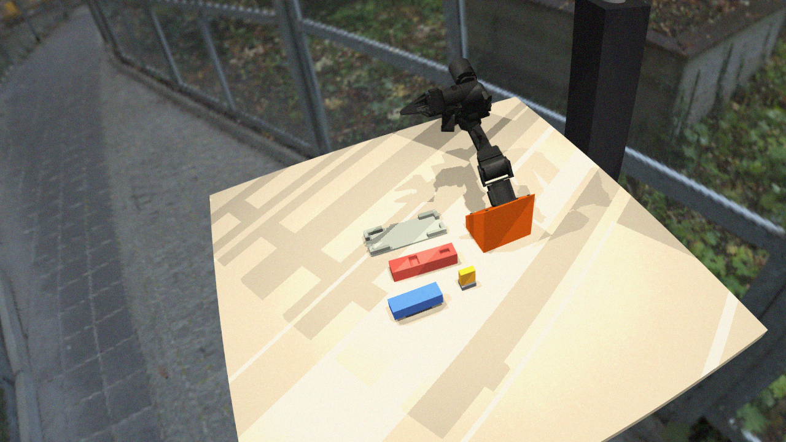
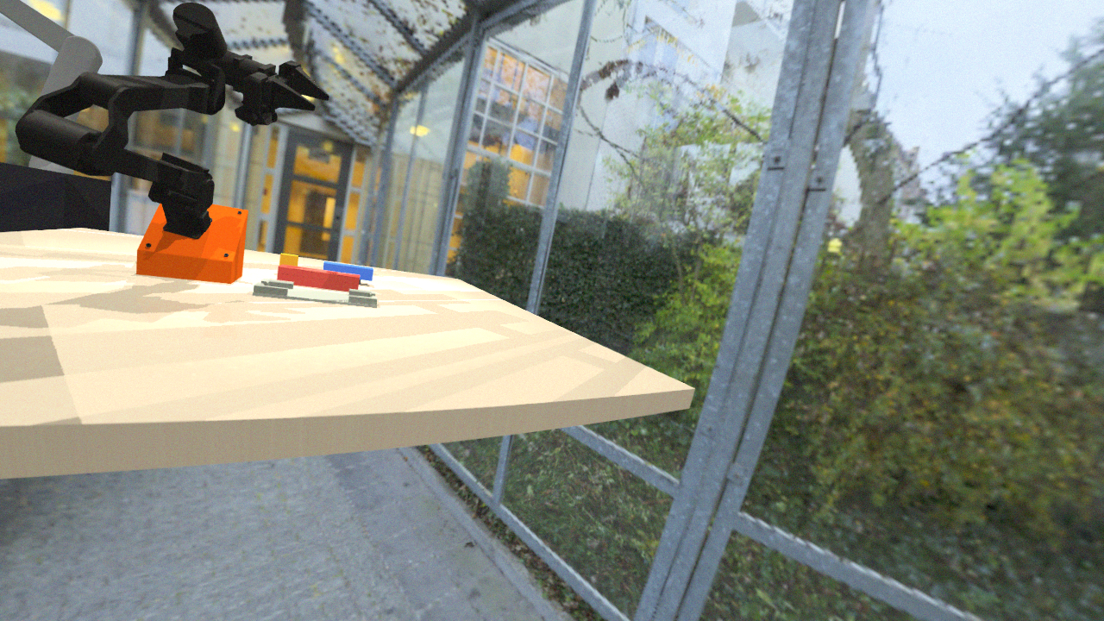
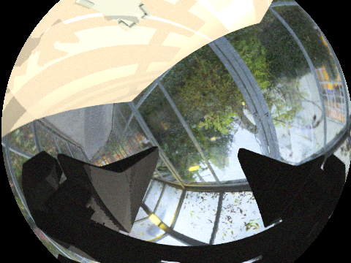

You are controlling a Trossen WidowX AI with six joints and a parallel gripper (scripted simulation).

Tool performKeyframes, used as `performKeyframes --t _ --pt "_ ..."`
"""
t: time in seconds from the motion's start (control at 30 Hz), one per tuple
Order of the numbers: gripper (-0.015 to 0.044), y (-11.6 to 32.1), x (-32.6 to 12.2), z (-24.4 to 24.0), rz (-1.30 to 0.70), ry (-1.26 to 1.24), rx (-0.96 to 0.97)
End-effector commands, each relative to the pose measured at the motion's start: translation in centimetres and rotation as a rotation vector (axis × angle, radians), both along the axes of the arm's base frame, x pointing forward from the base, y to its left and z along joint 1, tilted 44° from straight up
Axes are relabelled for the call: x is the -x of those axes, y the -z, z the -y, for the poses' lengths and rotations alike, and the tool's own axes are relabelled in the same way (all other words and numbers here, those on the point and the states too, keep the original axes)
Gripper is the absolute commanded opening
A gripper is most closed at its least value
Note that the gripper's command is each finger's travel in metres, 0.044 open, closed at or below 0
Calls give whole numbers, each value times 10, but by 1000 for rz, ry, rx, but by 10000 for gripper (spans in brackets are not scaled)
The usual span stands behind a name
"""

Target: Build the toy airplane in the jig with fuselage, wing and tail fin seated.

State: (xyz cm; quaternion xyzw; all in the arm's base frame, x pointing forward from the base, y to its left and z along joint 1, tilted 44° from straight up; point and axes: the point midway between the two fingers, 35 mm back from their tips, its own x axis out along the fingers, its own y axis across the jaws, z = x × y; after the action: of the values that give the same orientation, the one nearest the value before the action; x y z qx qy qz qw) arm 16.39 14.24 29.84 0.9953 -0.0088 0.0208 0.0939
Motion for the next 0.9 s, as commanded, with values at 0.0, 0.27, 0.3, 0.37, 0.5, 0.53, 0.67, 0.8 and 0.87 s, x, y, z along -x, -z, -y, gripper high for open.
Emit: performKeyframes --t 0.0,0.27,0.3,0.37,0.5,0.53,0.67,0.8,0.87 --pt "426 0 0 0 0 0 0" --pt "440 37 -49 -65 -73 -36 1063" --pt "440 48 -57 -71 -104 -57 1221" --pt "440 64 -68 -77 -151 -92 1415" --pt "440 92 -83 -79 -236 -166 1698" --pt "440 99 -87 -79 -260 -190 1767" --pt "440 130 -100 -74 -368 -310 2036" --pt "440 162 -109 -64 -488 -473 2293" --pt "440 179 -112 -57 -554 -578 2413"
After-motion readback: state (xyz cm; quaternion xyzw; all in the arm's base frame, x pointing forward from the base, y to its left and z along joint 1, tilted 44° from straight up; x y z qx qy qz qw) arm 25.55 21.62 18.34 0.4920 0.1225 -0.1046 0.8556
